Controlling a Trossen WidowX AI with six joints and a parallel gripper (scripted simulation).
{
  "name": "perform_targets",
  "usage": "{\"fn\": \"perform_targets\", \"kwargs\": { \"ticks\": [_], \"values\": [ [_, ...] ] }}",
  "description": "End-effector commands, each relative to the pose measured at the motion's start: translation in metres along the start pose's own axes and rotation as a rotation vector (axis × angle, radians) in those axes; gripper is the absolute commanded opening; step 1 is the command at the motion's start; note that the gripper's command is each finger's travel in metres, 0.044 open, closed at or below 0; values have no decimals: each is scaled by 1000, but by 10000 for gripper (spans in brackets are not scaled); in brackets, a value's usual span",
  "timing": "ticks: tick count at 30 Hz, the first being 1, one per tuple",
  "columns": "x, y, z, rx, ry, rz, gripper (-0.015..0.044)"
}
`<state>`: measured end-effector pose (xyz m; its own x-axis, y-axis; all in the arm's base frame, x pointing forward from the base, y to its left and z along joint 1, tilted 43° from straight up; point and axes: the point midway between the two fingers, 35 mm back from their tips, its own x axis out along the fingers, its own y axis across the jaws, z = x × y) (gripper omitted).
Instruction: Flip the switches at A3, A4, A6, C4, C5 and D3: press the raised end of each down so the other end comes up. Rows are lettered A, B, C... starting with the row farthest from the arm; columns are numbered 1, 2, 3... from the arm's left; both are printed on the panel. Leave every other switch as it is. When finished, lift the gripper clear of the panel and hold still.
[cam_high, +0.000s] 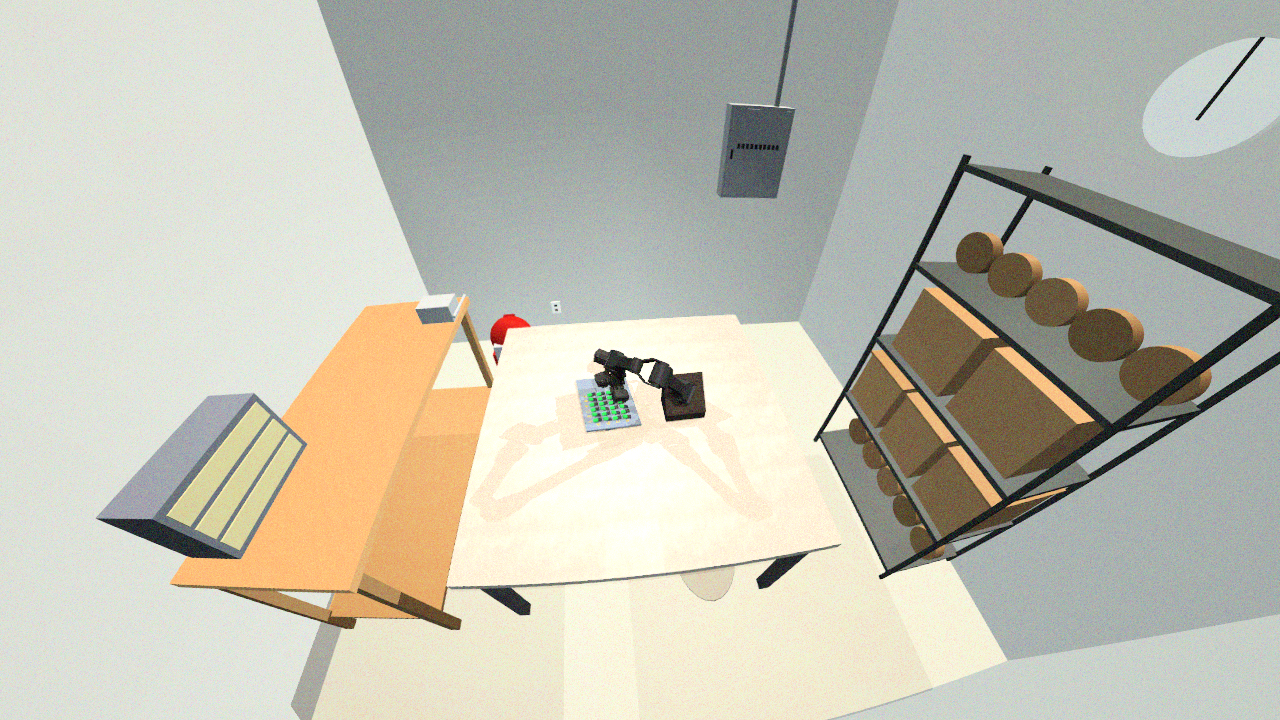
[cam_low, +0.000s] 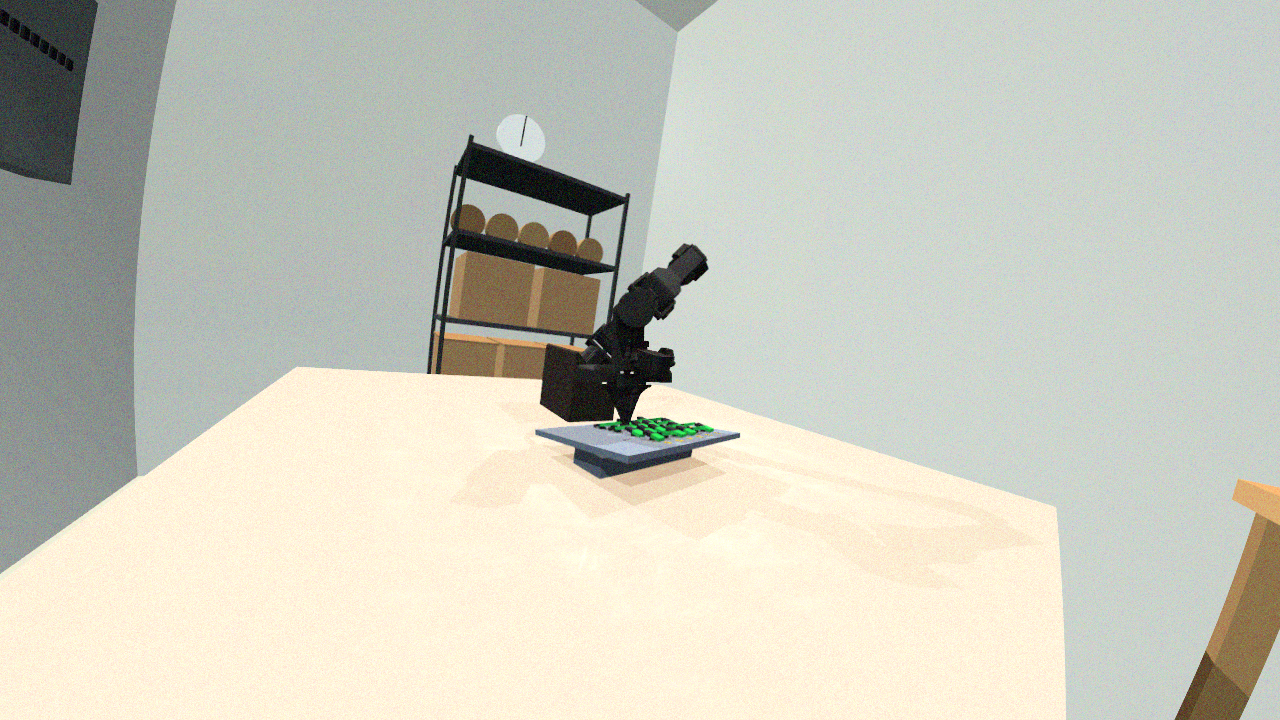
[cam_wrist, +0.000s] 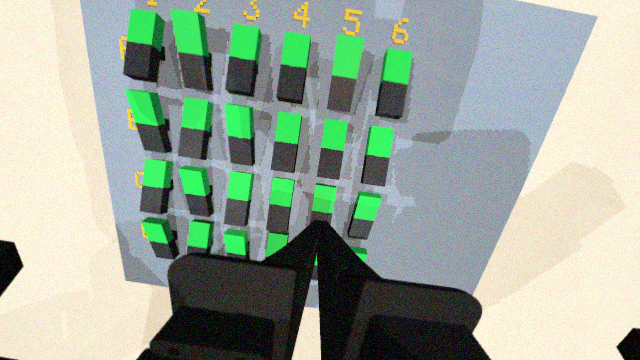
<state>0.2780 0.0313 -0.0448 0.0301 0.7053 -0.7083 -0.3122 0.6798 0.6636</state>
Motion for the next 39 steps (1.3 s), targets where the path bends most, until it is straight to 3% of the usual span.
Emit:
{"fn": "perform_targets", "kwargs": {
  "ticks": [1, 14, 21, 27, 33, 39],
  "values": [
    [1, 0, 1, 2, -4, 3, 0],
    [3, 0, 0, 2, -4, 3, 0],
    [-63, -1, 3, 3, 24, 0, 0],
    [-63, 1, 2, 3, 24, 0, 0],
    [-63, 53, -18, 5, 26, 3, 0],
    [-55, 54, -18, 5, 32, 3, 0]
  ]
}}
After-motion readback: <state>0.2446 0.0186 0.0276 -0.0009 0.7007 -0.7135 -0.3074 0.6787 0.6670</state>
